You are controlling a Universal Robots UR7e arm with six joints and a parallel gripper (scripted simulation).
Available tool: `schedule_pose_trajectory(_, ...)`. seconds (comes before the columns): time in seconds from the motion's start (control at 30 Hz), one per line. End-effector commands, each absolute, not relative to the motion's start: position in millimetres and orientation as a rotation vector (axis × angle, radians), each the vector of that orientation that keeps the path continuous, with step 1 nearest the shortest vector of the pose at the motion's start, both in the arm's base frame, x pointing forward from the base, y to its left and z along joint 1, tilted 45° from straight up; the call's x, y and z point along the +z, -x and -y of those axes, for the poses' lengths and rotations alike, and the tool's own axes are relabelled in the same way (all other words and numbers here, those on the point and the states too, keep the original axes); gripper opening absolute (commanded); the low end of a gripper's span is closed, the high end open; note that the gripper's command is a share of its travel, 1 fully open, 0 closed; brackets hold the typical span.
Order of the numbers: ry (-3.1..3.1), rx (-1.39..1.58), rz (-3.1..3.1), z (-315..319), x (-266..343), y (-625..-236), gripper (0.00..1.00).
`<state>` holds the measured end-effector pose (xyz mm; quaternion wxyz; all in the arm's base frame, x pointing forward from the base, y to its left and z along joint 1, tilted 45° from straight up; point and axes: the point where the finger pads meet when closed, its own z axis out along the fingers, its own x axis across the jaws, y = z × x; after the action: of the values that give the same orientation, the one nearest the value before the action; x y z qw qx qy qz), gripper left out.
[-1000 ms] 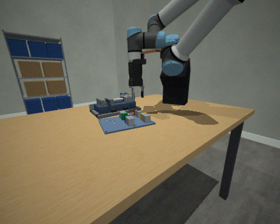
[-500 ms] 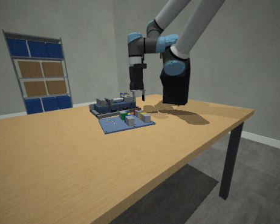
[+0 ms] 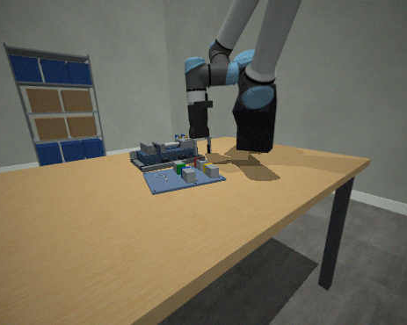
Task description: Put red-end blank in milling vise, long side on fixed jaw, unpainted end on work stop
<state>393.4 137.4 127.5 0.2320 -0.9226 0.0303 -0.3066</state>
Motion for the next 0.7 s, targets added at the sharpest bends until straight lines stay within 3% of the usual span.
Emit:
schedule_pose_trajectory(0.0, 2.56, -0.888, -0.1, -143.9, 118.2, -413.7, 1.0)
schedule_pose_trajectory(0.67, 2.56, -0.888, -0.1, -148.3, 110.5, -426.8, 1.0)
